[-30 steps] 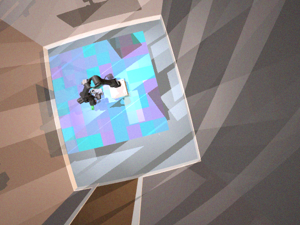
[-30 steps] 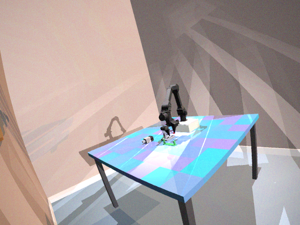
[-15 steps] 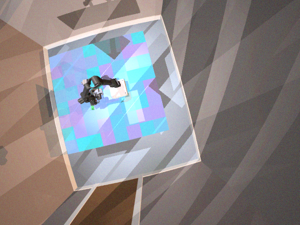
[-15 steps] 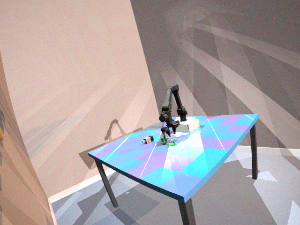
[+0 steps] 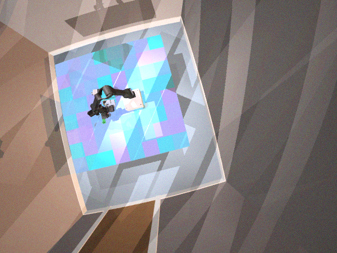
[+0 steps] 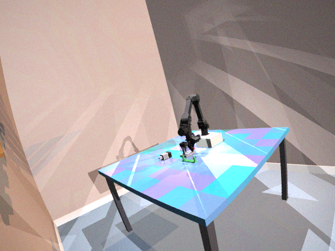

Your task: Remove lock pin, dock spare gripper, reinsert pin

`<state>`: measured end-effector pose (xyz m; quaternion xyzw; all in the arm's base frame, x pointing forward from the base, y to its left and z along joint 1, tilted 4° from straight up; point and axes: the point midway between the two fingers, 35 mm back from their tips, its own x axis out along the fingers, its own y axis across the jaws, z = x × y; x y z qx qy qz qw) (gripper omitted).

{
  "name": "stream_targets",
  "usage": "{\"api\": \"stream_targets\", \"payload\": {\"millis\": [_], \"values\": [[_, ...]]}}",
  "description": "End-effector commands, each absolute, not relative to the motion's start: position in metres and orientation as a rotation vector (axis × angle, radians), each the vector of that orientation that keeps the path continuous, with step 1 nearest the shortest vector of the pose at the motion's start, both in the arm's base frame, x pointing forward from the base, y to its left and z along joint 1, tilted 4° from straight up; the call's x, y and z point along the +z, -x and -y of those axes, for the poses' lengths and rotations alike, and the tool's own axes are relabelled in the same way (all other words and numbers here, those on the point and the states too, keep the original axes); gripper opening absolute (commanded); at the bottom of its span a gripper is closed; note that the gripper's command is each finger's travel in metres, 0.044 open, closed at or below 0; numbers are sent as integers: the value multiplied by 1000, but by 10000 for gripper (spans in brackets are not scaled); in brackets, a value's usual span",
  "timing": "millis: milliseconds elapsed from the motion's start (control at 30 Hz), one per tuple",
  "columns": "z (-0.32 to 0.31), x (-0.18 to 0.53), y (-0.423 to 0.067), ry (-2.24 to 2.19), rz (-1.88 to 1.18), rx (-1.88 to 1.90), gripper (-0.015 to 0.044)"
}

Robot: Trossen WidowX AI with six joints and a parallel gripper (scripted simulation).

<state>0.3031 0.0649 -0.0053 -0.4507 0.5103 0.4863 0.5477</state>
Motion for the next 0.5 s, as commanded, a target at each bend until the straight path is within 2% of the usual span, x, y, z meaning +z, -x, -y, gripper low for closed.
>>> {"api": "stream_targets", "payload": {"millis": [0, 467], "values": [[-65, -6, -303, 1064, -1214, 1147, 0], [-70, 2, -305, 981, -1122, 1196, 0]]}}
